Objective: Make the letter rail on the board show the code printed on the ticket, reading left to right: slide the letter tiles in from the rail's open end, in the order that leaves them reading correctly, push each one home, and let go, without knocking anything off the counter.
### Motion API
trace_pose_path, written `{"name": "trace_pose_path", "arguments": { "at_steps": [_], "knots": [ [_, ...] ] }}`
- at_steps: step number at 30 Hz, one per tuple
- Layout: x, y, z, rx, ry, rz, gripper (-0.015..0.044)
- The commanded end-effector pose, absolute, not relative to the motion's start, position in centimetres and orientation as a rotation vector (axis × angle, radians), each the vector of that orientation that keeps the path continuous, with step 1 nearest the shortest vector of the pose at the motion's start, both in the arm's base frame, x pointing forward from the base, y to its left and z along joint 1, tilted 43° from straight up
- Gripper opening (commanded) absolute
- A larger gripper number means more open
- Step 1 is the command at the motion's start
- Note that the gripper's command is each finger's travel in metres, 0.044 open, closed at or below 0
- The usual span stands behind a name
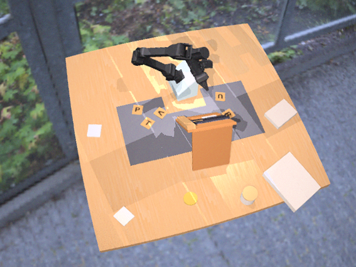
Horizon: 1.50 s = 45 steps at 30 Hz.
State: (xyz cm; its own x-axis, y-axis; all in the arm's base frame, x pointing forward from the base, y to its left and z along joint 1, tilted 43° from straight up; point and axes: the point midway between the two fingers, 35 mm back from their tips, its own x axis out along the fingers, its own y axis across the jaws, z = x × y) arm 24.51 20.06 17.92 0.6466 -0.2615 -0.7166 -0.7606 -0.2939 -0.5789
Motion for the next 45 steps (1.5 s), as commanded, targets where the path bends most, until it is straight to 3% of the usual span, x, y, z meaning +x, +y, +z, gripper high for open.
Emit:
{"name": "trace_pose_path", "arguments": {
  "at_steps": [1,15,29,45],
  "knots": [
    [26.1,17.7,18.5,-1.883,0.837,0.622,0.034],
    [30.7,1.0,21.6,-2.16,1.012,0.684,0.034],
    [20.2,-16.4,17.9,-2.238,1.509,1.295,0.034],
    [19.2,-18.9,15.8,-2.215,1.538,1.383,0.034]
  ]
}}
